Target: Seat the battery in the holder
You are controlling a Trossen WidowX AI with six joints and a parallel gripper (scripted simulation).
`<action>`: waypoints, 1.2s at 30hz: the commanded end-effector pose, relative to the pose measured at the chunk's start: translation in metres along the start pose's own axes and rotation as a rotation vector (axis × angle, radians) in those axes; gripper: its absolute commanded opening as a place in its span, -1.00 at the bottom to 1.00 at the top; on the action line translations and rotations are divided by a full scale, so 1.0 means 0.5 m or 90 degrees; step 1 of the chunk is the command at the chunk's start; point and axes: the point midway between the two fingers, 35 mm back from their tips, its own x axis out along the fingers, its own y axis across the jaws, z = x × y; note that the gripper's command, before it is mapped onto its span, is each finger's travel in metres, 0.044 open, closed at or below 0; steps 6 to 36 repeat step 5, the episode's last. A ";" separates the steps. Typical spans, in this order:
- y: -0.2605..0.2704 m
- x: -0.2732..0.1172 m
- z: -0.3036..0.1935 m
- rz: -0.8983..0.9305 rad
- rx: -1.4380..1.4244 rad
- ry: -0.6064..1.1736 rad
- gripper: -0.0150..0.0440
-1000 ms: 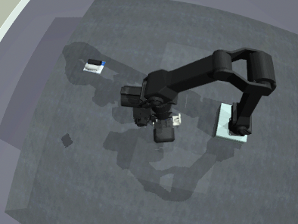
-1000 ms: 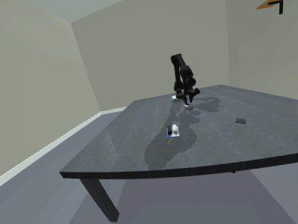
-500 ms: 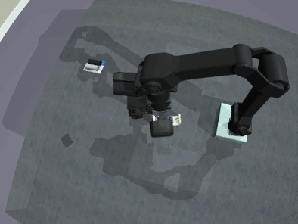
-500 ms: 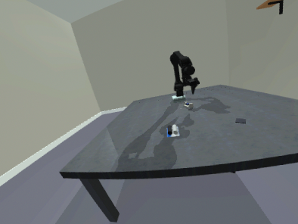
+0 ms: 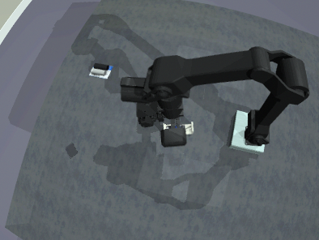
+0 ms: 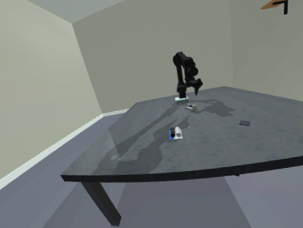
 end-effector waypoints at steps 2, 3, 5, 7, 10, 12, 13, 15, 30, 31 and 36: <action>0.001 0.000 -0.001 0.001 0.000 0.001 1.00; 0.001 0.000 -0.001 0.001 0.000 0.001 1.00; 0.001 0.000 -0.001 0.001 0.000 0.001 1.00; 0.001 0.000 -0.001 0.001 0.000 0.001 1.00; 0.001 0.000 -0.001 0.001 0.000 0.001 1.00; 0.001 0.000 -0.001 0.001 0.000 0.001 1.00; 0.001 0.000 -0.001 0.001 0.000 0.001 1.00; 0.001 0.000 -0.001 0.001 0.000 0.001 1.00; 0.001 0.000 -0.001 0.001 0.000 0.001 1.00; 0.001 0.000 -0.001 0.001 0.000 0.001 1.00; 0.001 0.000 -0.001 0.001 0.000 0.001 1.00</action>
